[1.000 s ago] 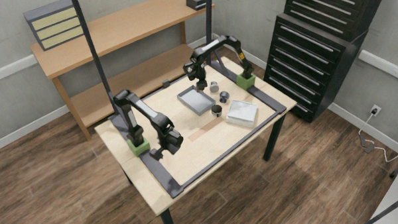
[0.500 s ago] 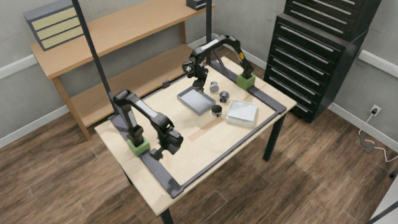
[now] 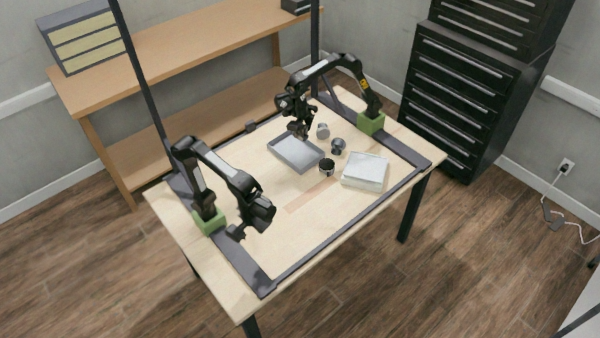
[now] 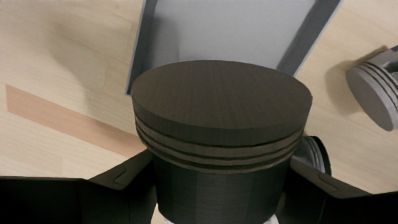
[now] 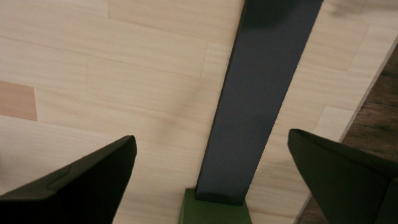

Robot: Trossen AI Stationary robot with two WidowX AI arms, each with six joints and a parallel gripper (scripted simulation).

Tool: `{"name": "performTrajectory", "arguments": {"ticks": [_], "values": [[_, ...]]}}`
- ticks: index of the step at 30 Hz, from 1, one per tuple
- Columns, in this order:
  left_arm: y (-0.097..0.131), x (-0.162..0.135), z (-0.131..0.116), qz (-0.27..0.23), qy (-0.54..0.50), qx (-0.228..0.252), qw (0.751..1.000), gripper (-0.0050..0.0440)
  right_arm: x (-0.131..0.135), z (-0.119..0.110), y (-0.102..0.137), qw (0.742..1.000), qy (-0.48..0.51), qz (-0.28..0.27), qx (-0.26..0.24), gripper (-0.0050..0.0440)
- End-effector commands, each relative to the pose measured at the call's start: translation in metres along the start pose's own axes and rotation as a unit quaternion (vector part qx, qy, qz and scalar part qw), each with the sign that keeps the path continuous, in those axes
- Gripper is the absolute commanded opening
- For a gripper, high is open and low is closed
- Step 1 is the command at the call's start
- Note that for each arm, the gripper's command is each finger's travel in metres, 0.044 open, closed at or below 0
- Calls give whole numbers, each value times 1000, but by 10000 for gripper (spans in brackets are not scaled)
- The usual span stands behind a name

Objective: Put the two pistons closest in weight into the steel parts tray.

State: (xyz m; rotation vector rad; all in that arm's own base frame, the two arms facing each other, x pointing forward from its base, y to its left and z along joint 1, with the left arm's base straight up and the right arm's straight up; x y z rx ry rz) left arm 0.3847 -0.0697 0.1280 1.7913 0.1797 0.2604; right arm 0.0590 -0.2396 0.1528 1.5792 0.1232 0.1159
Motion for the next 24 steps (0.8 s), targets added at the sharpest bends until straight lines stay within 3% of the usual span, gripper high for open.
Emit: {"name": "performTrajectory", "arguments": {"ticks": [1,15,19,24], "values": [[13,3,-6,24,3,-12,1000,158,1,4,8,1000,3,3,-16,400],[-21,2,0,12,0,-4,1000,158,1,4,8,1000,3,3,-16,400],[-16,2,-2,21,3,-10,1000,158,1,4,8,1000,3,3,-16,400],[-33,2,1,11,0,-4,1000,158,1,4,8,1000,3,3,-16,400]]}}
Point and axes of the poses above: on each arm, the point midway between the two fingers, 35 mm back from their tips, its own y axis back along the fingers, its own x axis across the jaws, z = x × y, the point moved 3 cm from there along y, back along the fingers, and after that the axes turned 5 degrees about -y, right-handed, at the moved point
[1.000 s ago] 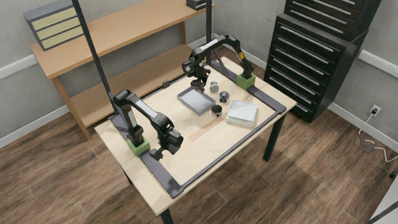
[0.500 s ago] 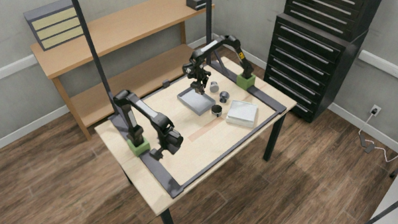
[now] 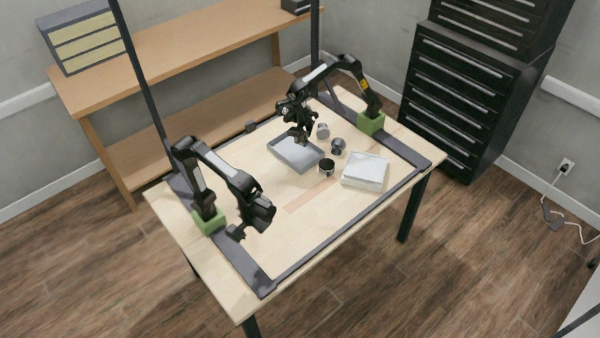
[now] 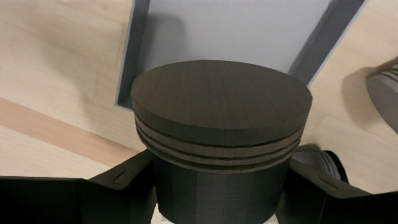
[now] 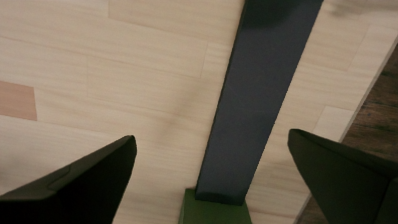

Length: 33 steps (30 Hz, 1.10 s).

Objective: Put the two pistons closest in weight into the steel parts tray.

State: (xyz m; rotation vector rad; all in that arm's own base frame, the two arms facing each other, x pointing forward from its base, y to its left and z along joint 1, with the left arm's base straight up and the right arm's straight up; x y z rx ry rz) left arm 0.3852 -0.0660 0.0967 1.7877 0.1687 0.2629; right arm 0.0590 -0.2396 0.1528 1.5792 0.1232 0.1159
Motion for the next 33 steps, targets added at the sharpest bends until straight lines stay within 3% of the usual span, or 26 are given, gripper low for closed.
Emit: {"name": "performTrajectory", "arguments": {"ticks": [1,11,25,28,33], "values": [[-3,3,-2,7,2,-2,1000,158,1,4,8,1000,3,3,-16,400],[-9,3,-2,15,4,-6,1000,158,1,4,8,1000,3,3,-16,400],[-39,1,2,7,2,-1,1000,158,1,4,8,1000,3,3,-16,400],[-30,3,1,20,5,-8,1000,158,1,4,8,1000,3,3,-16,400],[-50,1,3,7,2,-1,1000,158,1,4,8,1000,3,3,-16,400]]}}
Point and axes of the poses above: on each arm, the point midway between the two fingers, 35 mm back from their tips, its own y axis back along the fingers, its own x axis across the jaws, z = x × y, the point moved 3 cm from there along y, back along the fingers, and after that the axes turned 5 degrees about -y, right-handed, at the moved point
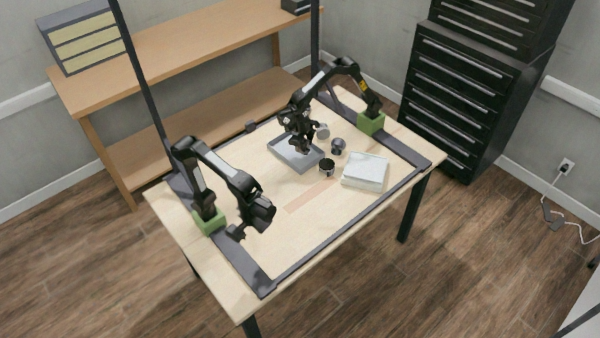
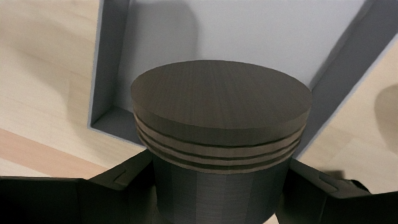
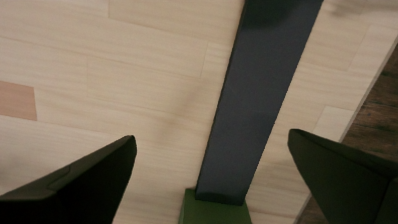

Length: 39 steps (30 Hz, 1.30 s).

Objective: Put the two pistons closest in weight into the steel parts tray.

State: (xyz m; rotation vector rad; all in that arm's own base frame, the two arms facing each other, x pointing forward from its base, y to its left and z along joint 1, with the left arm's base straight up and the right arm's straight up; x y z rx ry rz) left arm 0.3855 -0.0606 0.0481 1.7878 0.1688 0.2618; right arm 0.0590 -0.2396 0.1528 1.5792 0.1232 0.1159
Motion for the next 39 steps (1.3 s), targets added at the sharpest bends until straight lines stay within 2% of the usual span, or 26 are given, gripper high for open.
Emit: {"name": "performTrajectory", "arguments": {"ticks": [1,9,12,14,25,26,30,39], "values": [[-3,3,-2,7,2,-1,1000,158,1,4,8,1000,3,3,-16,400],[-15,3,-1,8,2,-2,1000,158,1,4,8,1000,3,3,-16,400],[-10,4,-1,16,4,-6,1000,158,1,4,8,1000,3,3,-16,400],[-20,2,0,7,2,-2,1000,158,1,4,8,1000,3,3,-16,400],[-38,2,2,8,2,-2,1000,158,1,4,8,1000,3,3,-16,400],[-30,5,3,17,6,-8,1000,158,1,4,8,1000,3,3,-16,400],[-28,6,2,20,6,-8,1000,158,1,4,8,1000,3,3,-16,400],[-37,3,3,13,4,-4,1000,158,1,4,8,1000,3,3,-16,400]]}}
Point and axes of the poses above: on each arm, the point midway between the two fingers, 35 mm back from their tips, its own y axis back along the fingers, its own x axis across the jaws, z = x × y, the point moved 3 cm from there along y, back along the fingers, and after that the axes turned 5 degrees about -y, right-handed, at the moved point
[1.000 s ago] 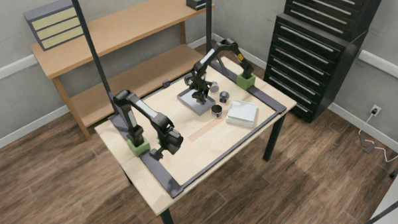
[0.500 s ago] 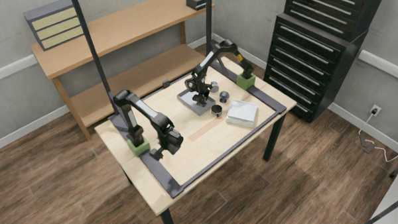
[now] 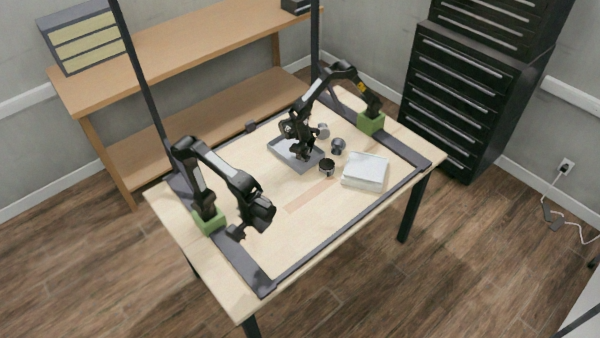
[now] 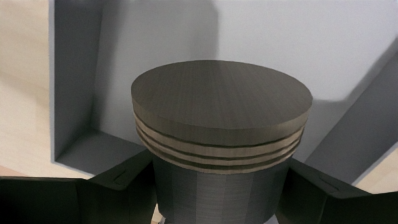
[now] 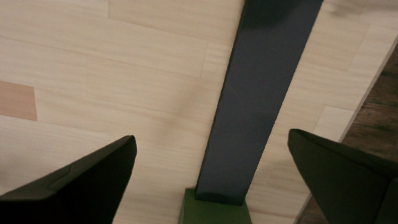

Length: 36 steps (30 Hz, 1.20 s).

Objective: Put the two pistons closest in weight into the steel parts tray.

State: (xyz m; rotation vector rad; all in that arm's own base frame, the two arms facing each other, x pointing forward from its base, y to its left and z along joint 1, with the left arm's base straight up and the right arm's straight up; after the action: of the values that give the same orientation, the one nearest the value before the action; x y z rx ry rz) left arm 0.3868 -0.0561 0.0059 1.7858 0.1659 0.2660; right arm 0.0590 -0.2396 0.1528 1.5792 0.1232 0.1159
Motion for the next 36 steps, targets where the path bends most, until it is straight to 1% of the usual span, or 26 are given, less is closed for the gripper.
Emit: {"name": "performTrajectory", "arguments": {"ticks": [1,3,4,7,36], "values": [[5,4,-2,10,3,-3,1000,158,1,4,8,1000,3,3,-16,400],[9,7,-1,15,5,-7,1000,158,1,4,8,1000,3,3,-16,400],[6,5,-2,12,3,-4,1000,158,1,4,8,1000,3,3,-16,400],[9,7,-1,15,5,-7,1000,158,1,4,8,1000,3,3,-16,400],[7,6,-1,15,5,-7,1000,158,1,4,8,1000,3,3,-16,400]]}}
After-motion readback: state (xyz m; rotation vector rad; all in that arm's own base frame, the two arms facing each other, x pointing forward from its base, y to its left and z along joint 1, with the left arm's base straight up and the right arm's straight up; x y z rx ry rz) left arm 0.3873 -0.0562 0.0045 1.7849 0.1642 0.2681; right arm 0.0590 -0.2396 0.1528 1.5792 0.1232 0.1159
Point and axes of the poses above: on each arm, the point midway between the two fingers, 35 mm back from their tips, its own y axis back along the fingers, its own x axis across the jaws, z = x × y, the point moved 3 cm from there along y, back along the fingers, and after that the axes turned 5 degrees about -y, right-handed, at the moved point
